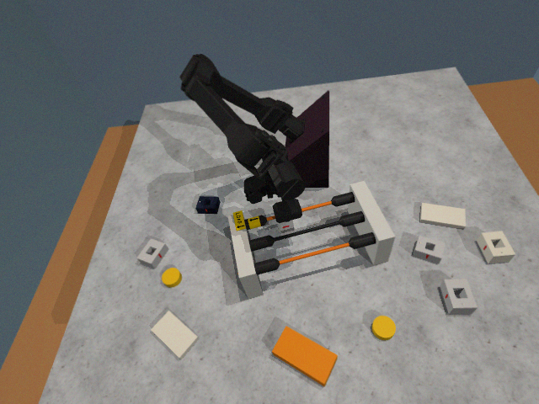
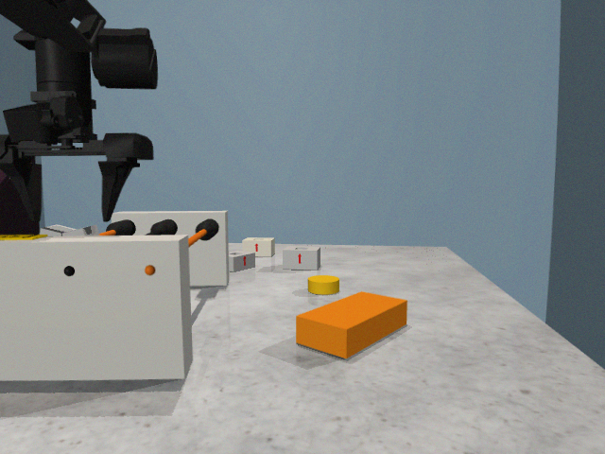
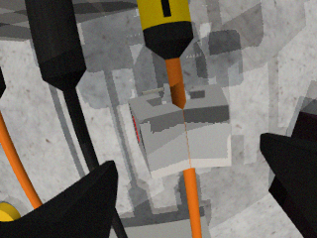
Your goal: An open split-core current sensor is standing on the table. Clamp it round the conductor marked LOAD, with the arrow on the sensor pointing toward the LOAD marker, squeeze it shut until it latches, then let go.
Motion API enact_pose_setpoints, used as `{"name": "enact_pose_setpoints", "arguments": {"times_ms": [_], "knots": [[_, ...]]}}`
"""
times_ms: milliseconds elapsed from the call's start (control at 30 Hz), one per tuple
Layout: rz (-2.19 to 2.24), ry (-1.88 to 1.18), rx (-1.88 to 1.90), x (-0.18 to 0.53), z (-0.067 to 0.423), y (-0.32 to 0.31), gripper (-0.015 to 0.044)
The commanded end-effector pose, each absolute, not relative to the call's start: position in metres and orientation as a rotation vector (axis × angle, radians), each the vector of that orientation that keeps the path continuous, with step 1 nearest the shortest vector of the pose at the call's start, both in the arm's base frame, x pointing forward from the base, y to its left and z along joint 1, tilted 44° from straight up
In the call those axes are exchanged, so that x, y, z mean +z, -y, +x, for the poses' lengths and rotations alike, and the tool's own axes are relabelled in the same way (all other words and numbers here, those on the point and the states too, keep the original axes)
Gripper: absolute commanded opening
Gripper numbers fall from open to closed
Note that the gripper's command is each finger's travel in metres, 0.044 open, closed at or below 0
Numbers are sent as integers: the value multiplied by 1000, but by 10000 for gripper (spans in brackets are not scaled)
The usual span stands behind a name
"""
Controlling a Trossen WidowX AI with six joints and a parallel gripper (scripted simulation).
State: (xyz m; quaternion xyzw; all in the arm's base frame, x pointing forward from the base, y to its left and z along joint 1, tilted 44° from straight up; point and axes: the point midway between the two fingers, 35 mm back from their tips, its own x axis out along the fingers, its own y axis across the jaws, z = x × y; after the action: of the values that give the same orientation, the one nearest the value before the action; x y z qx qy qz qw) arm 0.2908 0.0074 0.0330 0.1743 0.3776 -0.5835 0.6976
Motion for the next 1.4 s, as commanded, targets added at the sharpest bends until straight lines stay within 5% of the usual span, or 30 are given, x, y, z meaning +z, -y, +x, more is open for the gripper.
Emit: {"name": "enact_pose_setpoints", "arguments": {"times_ms": [0,1367], "knots": [[392,-840,-1302,34,291,-8,440],[384,-839,-1315,-13,295,42,407]]}}
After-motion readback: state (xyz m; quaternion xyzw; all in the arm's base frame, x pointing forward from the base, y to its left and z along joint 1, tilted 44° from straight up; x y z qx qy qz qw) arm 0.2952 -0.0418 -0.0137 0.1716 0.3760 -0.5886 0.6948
